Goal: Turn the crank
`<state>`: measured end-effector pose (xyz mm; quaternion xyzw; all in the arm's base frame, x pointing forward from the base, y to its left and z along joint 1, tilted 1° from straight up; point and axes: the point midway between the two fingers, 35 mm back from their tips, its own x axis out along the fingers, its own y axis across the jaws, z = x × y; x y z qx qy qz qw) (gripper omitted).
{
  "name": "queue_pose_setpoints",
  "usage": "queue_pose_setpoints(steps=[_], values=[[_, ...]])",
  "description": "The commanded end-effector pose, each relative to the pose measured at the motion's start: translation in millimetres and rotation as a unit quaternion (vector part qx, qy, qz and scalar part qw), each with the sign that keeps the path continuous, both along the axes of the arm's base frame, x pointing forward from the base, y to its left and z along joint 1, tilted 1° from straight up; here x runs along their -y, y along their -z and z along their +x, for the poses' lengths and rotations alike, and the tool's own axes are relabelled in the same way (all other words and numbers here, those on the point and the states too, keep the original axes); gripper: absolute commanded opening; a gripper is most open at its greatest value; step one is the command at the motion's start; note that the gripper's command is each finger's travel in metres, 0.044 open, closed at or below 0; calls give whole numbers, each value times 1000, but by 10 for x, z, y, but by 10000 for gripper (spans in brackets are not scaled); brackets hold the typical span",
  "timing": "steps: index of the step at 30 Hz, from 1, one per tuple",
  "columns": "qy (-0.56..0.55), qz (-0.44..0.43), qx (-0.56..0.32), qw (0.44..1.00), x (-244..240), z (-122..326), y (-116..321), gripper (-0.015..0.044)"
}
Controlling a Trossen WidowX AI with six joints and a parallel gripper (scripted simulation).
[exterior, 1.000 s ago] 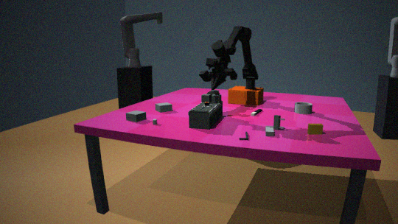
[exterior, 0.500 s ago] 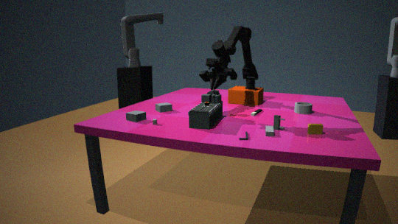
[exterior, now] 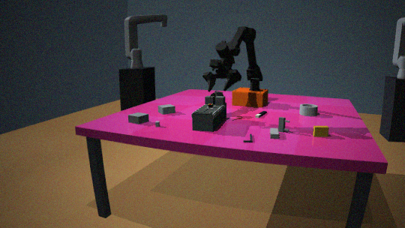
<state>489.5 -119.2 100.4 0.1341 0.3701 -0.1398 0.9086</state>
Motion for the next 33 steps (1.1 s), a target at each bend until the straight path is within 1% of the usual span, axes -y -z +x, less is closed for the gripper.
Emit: queue_pose_setpoints(steps=[1,16,33], values=[[0,0,0,1000,1,0,0,387],[0,0,0,1000,1,0,0,0],[0,0,0,1000,0,0,0,0]])
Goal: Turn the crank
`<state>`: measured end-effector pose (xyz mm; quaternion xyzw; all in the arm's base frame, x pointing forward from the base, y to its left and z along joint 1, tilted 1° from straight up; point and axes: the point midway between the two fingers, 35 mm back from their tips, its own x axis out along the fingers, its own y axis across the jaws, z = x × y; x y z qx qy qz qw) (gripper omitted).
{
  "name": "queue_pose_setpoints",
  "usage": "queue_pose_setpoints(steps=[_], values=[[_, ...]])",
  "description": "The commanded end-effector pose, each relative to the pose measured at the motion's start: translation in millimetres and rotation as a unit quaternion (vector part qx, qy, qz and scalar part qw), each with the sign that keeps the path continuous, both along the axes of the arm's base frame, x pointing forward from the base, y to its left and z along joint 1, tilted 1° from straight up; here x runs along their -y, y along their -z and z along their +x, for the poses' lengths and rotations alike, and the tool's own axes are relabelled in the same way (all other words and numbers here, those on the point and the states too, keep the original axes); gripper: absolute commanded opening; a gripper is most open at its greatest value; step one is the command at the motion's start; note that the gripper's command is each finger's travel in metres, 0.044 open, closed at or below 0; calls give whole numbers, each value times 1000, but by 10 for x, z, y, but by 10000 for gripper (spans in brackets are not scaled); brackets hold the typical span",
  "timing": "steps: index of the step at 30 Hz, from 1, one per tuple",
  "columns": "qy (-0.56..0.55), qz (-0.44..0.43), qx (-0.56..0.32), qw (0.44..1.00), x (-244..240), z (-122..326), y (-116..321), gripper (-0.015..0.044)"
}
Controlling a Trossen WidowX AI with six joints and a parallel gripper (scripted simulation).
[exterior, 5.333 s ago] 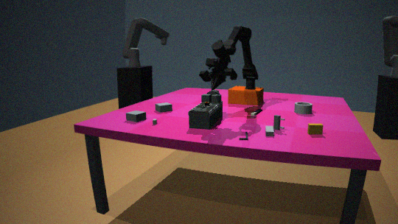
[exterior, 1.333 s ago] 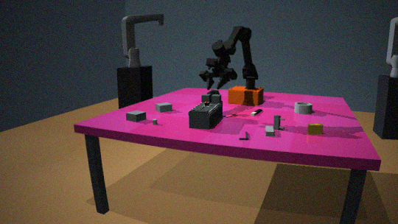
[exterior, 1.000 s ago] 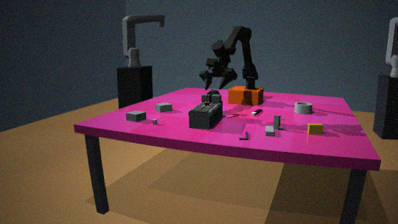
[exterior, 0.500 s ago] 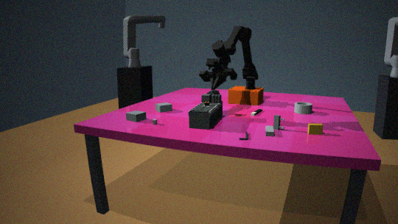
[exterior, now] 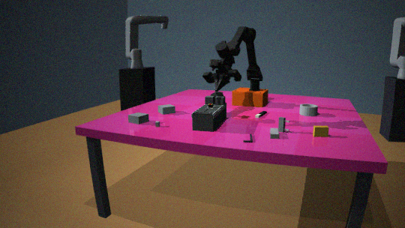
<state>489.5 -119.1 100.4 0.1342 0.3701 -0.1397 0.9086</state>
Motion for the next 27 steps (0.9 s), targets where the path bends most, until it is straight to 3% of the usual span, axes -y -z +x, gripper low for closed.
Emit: queue_pose_setpoints(steps=[1,18,19,27], values=[[0,0,0,1000,0,0,0,0],[0,0,0,1000,0,0,0,440],[0,0,0,1000,0,0,0,440],[0,0,0,1000,0,0,0,230]])
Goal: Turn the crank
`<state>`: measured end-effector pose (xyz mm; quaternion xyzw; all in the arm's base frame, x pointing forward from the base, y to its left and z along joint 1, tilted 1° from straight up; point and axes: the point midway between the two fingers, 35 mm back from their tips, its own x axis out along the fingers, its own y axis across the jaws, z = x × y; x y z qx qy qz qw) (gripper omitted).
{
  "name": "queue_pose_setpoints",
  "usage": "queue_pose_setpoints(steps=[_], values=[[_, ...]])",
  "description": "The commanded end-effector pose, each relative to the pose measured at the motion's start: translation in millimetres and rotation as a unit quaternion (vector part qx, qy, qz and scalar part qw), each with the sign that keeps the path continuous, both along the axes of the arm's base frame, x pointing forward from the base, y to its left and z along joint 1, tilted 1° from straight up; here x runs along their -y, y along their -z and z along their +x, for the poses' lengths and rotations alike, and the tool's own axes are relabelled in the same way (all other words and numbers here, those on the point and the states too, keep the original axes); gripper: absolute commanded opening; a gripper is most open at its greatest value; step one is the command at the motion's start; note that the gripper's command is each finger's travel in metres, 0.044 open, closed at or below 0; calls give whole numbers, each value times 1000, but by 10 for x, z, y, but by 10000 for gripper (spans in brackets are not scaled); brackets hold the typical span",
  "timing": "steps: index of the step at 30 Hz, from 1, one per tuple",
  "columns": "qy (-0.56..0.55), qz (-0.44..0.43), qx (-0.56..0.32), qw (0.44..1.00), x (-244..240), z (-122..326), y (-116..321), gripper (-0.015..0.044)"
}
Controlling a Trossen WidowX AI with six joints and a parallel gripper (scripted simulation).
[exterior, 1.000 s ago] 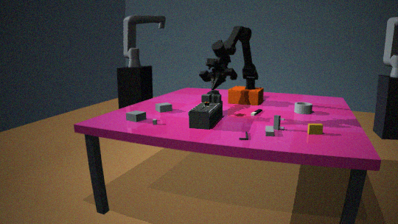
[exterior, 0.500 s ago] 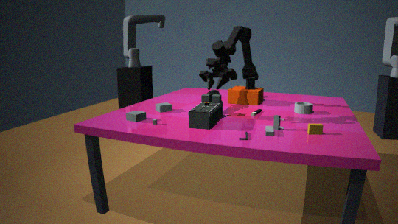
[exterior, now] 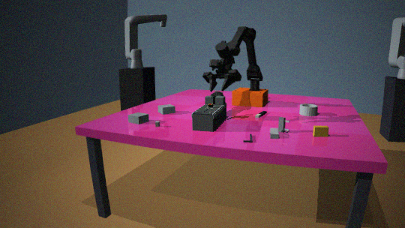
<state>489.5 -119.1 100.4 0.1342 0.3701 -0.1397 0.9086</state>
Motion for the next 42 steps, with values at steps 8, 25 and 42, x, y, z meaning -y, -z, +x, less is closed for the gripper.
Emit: queue_pose_setpoints(steps=[8,25,42], values=[[0,0,0,1000,0,0,0,20],[0,0,0,1000,-1,0,0,0],[0,0,0,1000,-1,0,0,394]])
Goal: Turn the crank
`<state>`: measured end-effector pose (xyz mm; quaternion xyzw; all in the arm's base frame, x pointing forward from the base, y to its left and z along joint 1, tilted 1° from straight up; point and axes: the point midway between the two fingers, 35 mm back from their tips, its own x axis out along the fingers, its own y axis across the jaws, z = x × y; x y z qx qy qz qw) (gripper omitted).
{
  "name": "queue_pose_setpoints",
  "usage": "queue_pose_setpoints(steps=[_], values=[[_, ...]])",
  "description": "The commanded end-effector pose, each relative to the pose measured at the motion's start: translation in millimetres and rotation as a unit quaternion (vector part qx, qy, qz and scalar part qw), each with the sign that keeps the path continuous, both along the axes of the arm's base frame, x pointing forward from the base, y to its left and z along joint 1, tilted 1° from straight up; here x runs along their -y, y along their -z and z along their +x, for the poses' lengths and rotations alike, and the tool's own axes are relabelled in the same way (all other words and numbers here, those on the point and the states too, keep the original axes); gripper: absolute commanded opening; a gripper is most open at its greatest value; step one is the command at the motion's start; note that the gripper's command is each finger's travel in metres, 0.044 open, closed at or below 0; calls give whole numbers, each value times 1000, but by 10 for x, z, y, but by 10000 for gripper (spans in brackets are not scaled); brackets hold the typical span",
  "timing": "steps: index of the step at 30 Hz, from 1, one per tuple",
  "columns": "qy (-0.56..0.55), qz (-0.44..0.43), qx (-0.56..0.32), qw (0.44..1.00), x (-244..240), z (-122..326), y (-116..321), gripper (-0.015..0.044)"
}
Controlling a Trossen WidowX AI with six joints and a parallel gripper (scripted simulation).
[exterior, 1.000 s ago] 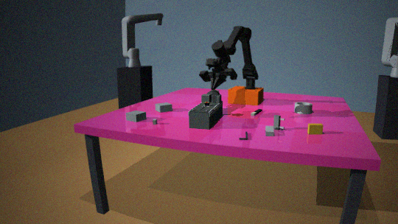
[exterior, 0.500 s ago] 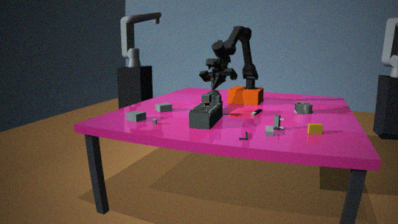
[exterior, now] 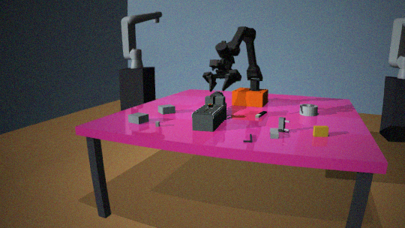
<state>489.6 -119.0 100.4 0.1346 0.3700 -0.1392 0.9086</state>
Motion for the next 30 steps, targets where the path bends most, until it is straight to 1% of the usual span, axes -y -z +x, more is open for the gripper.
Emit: queue_pose_setpoints(steps=[1,2,3,20,30], values=[[0,0,0,1000,1,0,0,420],[0,0,0,1000,1,0,0,440],[0,0,0,1000,1,0,0,440],[0,0,0,1000,1,0,0,0],[0,0,0,1000,0,0,0,0]])
